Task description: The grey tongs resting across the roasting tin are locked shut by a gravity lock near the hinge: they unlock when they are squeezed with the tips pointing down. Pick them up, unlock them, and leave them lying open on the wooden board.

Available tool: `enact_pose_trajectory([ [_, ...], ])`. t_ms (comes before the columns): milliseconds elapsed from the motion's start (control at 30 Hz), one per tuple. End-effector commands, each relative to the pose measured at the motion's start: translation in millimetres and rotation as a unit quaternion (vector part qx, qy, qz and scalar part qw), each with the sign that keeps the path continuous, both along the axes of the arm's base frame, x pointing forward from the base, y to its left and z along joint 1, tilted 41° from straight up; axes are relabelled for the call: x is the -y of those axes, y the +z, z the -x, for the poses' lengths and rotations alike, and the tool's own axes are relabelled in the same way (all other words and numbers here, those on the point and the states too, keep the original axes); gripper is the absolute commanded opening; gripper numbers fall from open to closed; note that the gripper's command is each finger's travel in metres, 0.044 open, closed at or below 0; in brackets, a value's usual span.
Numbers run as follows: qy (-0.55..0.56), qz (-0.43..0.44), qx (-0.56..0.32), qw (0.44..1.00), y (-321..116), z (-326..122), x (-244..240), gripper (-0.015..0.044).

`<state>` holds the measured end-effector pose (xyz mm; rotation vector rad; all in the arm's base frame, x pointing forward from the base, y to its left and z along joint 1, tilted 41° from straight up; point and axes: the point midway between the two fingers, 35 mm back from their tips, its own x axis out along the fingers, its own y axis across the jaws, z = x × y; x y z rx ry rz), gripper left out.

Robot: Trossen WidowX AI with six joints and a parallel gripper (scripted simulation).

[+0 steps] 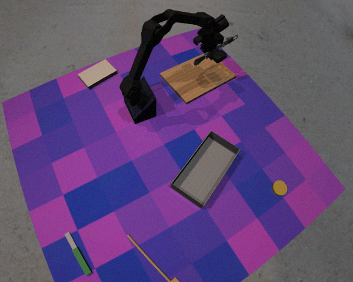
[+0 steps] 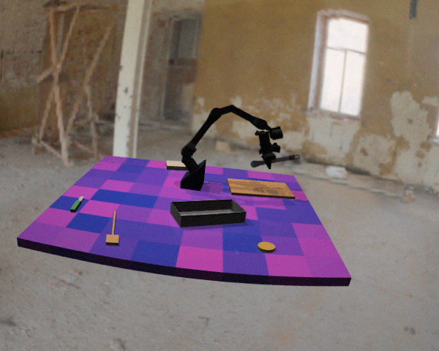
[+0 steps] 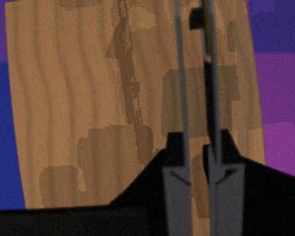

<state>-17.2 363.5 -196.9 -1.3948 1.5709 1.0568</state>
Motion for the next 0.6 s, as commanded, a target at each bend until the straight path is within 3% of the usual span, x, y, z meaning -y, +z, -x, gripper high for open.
enact_pose_trajectory([
  [0,0.003,0.013,-0.005,1.000,5,1,-5,-0.0150],
  [567,0.011,0.107,-0.015,0.994,19,0,-2,-0.0150],
])
